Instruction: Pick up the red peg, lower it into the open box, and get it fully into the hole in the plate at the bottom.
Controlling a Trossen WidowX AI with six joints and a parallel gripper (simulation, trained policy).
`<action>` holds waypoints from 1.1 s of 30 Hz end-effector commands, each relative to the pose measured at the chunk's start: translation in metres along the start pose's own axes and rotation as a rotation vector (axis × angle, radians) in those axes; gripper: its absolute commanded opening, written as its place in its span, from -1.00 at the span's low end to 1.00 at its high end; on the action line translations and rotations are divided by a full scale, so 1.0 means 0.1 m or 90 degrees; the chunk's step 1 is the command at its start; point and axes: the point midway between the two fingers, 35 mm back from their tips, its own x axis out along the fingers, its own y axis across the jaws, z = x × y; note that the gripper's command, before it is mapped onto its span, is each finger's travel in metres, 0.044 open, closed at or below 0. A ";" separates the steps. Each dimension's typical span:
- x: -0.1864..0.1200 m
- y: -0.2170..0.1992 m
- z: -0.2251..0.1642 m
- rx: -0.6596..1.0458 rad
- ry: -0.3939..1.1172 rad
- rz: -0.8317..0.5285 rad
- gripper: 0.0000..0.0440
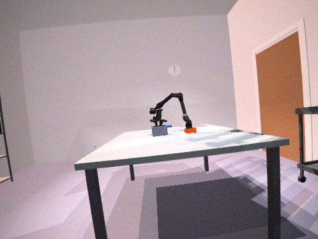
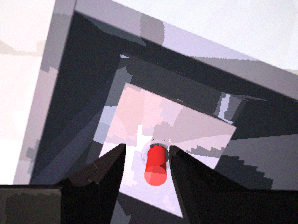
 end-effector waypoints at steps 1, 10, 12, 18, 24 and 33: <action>0.00 0.06 0.06 -0.010 0.004 -0.003 -0.31; 0.00 0.17 0.20 -0.025 0.017 -0.011 -0.37; 0.00 0.18 0.23 -0.027 0.021 -0.014 -0.39; 0.02 0.21 0.33 -0.032 0.032 -0.023 -0.43; 0.05 0.21 0.43 -0.034 0.043 -0.034 -0.47; 0.11 0.16 0.58 -0.032 0.061 -0.051 -0.51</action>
